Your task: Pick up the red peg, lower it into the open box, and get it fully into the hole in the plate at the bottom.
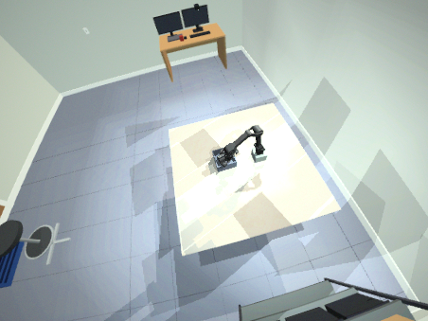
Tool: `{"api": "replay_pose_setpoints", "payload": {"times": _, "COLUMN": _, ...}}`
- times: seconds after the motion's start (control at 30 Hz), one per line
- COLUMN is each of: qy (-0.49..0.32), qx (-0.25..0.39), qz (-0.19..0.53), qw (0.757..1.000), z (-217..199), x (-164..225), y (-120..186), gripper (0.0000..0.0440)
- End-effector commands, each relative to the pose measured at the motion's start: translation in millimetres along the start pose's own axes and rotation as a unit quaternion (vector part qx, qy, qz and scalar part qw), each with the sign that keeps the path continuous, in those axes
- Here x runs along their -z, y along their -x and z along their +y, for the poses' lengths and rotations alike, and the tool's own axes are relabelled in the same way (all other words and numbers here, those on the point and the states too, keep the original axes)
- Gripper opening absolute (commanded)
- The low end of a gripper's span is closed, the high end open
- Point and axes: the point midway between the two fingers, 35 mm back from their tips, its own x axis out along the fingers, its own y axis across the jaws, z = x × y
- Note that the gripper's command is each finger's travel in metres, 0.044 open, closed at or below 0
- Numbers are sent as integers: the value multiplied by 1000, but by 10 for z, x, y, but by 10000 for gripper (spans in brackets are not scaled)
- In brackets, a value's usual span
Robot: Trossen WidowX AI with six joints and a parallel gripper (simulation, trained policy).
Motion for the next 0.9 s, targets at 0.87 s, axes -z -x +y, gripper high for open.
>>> {"api": "replay_pose_setpoints", "payload": {"times": 0.87, "qy": 61, "qx": -23, "qz": 62, "qw": 996, "z": 45, "x": -625, "y": -816, "gripper": 150}}
